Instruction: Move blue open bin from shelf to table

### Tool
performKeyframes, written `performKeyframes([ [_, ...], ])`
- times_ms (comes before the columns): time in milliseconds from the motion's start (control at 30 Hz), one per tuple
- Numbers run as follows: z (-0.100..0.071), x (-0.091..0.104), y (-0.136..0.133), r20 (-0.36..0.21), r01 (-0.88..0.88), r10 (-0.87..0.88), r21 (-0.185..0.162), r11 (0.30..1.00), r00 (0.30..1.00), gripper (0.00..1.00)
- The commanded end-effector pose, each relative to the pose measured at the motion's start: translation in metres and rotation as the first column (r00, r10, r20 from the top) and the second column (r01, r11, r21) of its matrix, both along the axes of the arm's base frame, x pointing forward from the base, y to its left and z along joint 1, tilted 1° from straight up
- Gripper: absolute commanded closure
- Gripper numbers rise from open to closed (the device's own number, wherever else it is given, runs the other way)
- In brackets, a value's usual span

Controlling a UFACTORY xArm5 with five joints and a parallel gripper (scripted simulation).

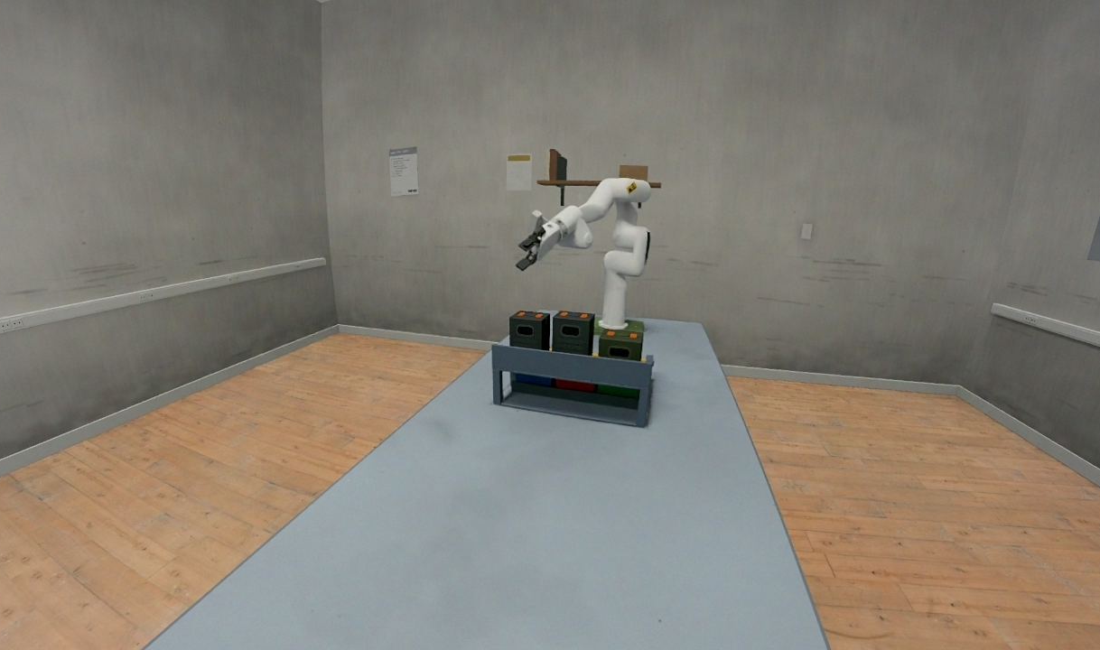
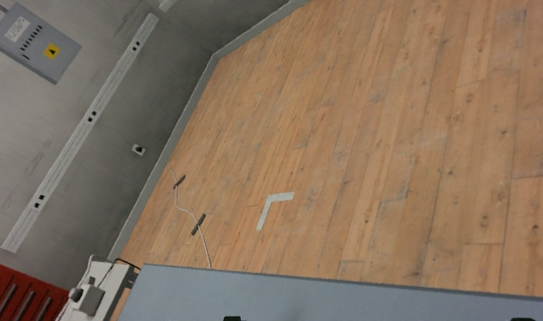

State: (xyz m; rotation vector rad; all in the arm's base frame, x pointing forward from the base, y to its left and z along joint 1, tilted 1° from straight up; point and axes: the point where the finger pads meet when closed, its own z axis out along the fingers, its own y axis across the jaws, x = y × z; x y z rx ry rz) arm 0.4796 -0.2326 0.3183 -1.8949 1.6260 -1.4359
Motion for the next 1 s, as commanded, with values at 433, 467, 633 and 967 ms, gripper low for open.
performKeyframes([
  [433,-0.026,0.006,0.035,-0.147,0.062,-0.053,0.059,0.996,0.988,0.0],
  [467,-0.027,0.006,0.037,-0.155,0.064,-0.053,0.063,0.996,0.986,0.0],
  [633,-0.035,0.007,0.048,-0.191,0.07,-0.053,0.084,0.994,0.98,0.0],
  [967,-0.051,0.01,0.068,-0.26,0.085,-0.05,0.122,0.989,0.964,0.0],
])
